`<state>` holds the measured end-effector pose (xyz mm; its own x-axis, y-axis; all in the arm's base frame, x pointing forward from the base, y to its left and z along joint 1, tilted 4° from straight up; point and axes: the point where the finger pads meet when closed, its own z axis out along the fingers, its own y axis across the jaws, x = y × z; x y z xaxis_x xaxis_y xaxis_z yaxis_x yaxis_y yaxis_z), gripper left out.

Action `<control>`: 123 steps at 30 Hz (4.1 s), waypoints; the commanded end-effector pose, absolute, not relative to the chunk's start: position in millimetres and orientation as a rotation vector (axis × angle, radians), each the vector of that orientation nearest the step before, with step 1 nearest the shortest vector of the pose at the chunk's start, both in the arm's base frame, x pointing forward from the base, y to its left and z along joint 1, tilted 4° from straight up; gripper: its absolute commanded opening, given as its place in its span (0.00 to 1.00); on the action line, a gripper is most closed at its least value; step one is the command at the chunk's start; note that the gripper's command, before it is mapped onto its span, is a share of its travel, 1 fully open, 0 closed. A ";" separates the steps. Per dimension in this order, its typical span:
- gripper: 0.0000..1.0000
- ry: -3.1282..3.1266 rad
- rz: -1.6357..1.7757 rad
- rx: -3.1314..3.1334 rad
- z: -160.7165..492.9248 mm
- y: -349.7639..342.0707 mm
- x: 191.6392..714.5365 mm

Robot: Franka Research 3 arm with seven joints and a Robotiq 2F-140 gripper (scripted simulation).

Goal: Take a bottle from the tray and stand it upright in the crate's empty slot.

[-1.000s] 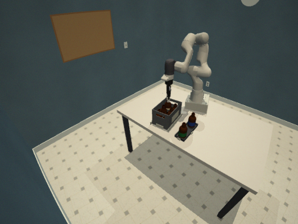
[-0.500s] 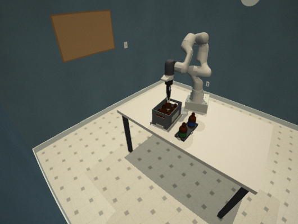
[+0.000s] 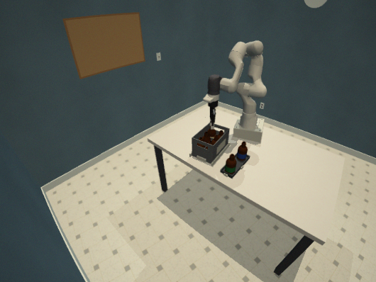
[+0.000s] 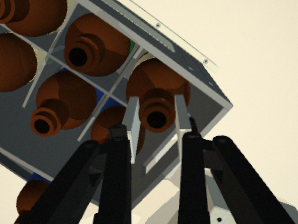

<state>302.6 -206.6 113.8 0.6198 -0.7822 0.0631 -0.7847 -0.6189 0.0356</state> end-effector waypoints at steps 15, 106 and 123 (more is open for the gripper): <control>0.00 -1.344 0.070 2.772 113.8 -207.6 303.0; 0.00 -1.344 0.070 2.772 94.8 -208.9 303.1; 0.00 -1.344 0.070 2.772 94.8 -208.9 303.1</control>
<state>302.5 -208.3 94.8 0.6159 -0.7853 0.0635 -0.7877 -0.6150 0.0355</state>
